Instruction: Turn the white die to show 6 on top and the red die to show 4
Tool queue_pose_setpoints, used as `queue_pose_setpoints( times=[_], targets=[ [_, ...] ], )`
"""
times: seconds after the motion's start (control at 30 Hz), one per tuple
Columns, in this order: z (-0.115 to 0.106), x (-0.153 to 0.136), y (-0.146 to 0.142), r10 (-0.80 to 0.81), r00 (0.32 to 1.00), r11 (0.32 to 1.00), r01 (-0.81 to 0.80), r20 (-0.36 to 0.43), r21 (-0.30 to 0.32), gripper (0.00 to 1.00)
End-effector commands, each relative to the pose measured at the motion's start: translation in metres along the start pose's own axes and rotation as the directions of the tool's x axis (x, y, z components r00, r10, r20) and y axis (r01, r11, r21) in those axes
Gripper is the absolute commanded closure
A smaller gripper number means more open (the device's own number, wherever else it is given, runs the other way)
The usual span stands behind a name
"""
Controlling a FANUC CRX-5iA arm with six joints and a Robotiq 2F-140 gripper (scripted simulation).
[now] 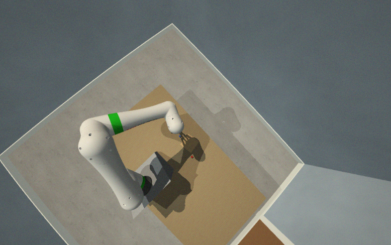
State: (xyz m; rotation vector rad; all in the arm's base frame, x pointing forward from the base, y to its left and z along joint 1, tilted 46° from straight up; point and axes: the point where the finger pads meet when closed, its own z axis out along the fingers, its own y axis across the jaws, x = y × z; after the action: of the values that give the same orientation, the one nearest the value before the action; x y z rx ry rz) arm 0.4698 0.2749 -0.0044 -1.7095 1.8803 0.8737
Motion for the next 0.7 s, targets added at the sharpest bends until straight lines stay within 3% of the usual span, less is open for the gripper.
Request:
queue_pose_setpoints(
  times=[0.0,0.17,0.67],
  targets=[
    [-0.031,0.0,0.0,0.0,1.0,1.0,0.0,0.001,0.0,0.93],
    [-0.051,0.0,0.0,0.0,1.0,1.0,0.0,0.001,0.0,0.93],
    [-0.049,-0.002,0.0,0.012,1.0,1.0,-0.012,0.001,0.0,0.93]
  ],
)
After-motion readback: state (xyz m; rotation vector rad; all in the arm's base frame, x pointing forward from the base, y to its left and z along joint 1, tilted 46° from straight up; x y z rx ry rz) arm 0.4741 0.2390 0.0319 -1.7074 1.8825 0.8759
